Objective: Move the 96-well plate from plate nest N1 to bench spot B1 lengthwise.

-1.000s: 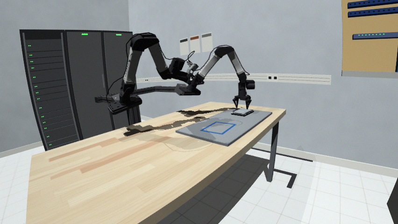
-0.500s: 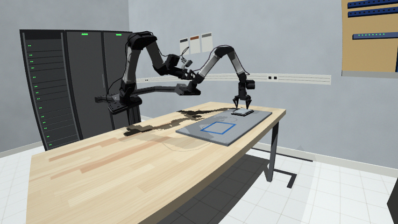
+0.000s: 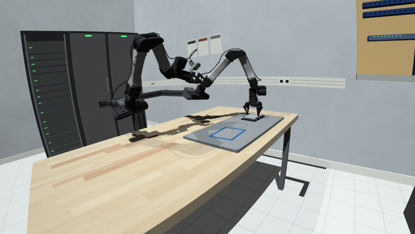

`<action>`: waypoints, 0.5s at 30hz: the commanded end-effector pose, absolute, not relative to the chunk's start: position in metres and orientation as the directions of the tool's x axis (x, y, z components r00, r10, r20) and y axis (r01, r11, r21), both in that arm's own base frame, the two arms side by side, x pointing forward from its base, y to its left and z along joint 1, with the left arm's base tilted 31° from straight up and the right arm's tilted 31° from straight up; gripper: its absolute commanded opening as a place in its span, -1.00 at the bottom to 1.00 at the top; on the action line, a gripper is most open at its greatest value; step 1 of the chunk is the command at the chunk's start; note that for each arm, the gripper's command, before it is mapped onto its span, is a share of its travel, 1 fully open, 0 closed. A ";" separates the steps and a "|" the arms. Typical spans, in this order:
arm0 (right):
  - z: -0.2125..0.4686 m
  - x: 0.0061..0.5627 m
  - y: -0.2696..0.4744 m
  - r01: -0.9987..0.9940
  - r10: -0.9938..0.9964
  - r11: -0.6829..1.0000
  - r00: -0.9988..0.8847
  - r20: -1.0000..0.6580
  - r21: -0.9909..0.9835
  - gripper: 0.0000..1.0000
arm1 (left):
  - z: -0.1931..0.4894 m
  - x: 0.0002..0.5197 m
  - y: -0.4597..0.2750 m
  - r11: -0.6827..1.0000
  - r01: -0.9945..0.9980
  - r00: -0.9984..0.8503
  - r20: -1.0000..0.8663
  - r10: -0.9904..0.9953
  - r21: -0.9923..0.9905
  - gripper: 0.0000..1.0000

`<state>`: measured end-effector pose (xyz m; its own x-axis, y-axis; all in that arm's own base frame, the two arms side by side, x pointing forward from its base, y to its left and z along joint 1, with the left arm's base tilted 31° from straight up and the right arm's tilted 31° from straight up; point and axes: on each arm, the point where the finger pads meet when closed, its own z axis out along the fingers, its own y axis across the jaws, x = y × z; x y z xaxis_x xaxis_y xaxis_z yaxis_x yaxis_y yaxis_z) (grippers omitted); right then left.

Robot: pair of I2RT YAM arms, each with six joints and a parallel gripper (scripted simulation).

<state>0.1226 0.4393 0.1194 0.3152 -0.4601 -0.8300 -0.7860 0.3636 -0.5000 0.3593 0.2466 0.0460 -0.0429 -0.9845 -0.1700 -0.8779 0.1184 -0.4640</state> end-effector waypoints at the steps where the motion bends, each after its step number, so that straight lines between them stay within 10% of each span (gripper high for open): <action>1: 0.135 0.116 0.441 -0.785 -0.432 0.368 0.330 -0.839 -0.498 1.00 | 0.047 0.371 0.254 0.121 -0.869 -0.032 -0.190 -0.981 -0.480 1.00; 14: 0.135 0.116 0.441 -0.785 -0.432 0.368 0.330 -0.839 -0.498 1.00 | 0.056 0.364 0.254 0.123 -0.867 -0.026 -0.202 -0.979 -0.484 0.35; 15: 0.135 0.116 0.441 -0.785 -0.432 0.368 0.330 -0.839 -0.498 1.00 | 0.059 0.361 0.253 0.123 -0.867 -0.028 -0.199 -0.980 -0.483 0.58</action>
